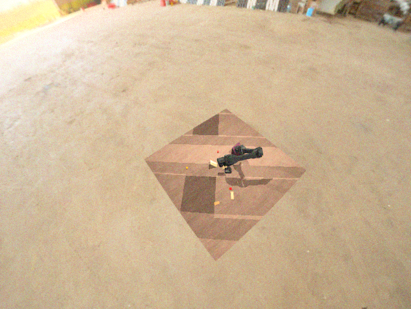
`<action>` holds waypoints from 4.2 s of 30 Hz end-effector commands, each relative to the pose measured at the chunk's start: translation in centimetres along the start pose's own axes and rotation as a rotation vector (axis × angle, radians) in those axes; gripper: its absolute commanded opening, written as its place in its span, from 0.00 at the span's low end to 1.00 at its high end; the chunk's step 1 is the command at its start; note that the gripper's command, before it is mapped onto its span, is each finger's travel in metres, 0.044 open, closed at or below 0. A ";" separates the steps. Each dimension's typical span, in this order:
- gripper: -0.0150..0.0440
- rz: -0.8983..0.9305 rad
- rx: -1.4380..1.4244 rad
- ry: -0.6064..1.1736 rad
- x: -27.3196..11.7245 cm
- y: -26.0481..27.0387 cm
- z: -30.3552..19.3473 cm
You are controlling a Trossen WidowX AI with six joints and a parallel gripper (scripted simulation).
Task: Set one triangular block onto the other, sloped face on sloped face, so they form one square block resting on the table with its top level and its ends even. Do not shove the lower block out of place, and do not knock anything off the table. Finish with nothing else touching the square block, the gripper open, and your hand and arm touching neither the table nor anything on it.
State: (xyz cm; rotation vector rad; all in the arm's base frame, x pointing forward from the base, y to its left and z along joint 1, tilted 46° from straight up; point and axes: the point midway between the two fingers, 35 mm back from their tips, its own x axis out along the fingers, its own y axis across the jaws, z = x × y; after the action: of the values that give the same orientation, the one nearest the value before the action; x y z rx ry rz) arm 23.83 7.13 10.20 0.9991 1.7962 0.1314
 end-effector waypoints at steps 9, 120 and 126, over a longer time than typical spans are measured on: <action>0.25 0.007 0.000 -0.006 -1.5 -4.4 4.1; 0.25 0.035 -0.044 0.034 9.0 -10.1 11.5; 0.25 0.035 -0.044 0.034 9.4 -10.1 11.6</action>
State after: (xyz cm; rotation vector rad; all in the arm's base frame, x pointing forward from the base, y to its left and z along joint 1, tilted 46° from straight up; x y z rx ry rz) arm 26.37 2.77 -6.95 0.9948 1.8019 0.2114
